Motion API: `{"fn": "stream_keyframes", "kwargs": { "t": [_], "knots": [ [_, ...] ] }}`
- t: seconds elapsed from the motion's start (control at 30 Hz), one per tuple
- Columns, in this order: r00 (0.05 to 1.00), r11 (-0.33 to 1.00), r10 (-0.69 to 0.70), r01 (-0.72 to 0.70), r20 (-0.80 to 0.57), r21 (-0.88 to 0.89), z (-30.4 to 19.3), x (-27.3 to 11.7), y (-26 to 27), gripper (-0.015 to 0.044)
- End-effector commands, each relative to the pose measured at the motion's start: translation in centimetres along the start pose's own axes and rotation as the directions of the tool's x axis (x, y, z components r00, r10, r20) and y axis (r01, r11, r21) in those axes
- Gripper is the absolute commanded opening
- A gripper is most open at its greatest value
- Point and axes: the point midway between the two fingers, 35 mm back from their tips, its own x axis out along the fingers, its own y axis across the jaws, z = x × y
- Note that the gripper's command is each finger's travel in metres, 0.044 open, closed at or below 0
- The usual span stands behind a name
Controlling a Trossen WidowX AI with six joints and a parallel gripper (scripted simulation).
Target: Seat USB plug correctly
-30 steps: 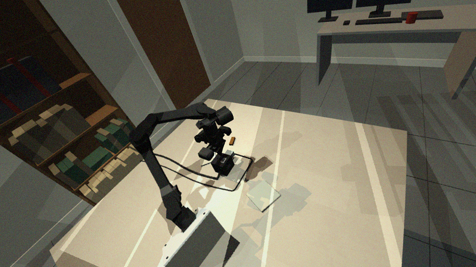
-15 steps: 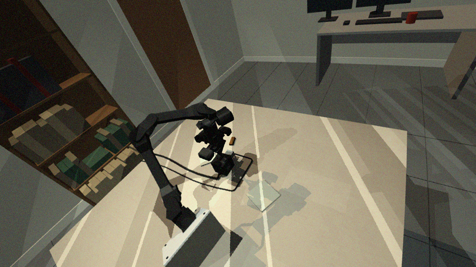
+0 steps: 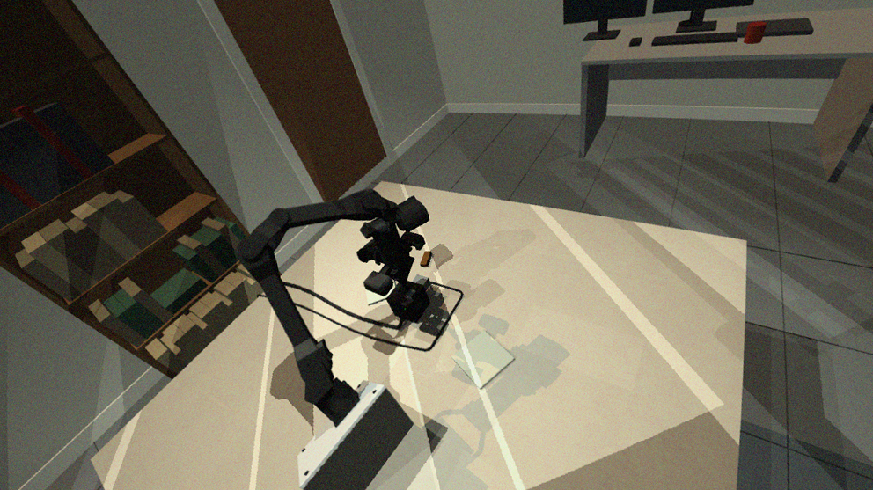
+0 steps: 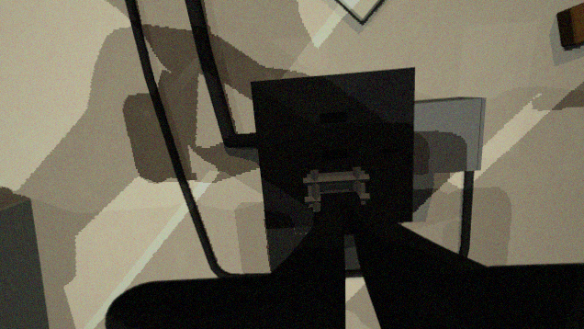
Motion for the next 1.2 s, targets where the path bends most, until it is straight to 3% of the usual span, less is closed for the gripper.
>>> {"fn": "stream_keyframes", "kwargs": {
  "t": [0.0, 1.17],
  "knots": [
    [1.0, 1.0, -0.002, 0.002, 0.004, 0.003, 0.03, 0.07, -0.04, 0.0],
    [1.0, 1.0, -0.002, 0.002, 0.004, 0.003, 0.0, 0.49, -0.04, 0.0]
  ]
}}
